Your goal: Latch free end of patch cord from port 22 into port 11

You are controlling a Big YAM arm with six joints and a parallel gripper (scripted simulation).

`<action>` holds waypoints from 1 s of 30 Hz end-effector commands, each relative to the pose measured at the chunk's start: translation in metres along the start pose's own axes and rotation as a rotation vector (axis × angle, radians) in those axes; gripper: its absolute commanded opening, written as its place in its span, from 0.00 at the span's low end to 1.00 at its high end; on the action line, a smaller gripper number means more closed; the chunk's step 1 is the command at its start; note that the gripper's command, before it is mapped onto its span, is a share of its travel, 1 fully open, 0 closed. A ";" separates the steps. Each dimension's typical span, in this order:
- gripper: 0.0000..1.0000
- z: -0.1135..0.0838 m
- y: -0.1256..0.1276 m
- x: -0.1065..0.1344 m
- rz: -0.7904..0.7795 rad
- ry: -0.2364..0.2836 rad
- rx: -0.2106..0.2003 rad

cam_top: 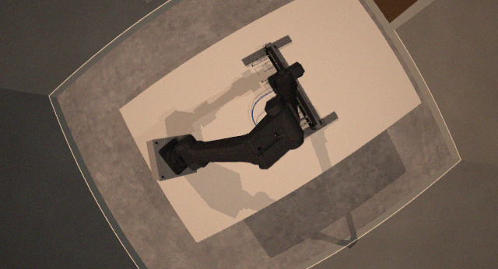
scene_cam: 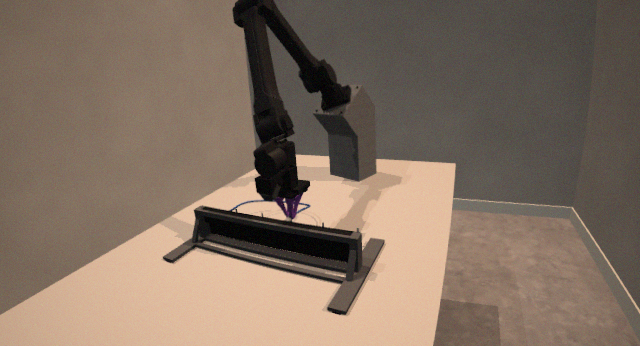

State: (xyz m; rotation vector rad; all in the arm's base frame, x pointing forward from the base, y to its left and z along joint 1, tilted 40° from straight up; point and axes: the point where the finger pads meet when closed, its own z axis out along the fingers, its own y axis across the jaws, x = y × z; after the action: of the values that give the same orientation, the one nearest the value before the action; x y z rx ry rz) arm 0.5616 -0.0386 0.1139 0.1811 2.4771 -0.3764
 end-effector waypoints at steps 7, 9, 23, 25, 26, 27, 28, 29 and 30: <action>0.00 0.000 -0.003 -0.024 0.001 -0.009 0.002; 0.00 0.001 -0.004 -0.027 0.002 -0.009 0.003; 0.00 0.000 -0.004 -0.035 0.001 -0.007 0.003; 0.00 0.000 -0.004 -0.034 0.001 -0.006 0.003; 0.00 0.000 -0.004 -0.034 0.001 -0.006 0.003; 0.00 0.000 -0.004 -0.033 0.000 -0.005 0.003; 0.00 0.000 -0.004 -0.032 0.000 -0.004 0.003; 0.00 0.000 -0.004 -0.032 0.000 -0.004 0.003; 0.00 0.000 -0.004 -0.032 0.000 -0.004 0.003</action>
State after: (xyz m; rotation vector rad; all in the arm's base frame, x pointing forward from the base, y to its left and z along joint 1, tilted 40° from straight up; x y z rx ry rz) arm 0.5813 -0.0393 0.1283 0.1802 2.4773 -0.3768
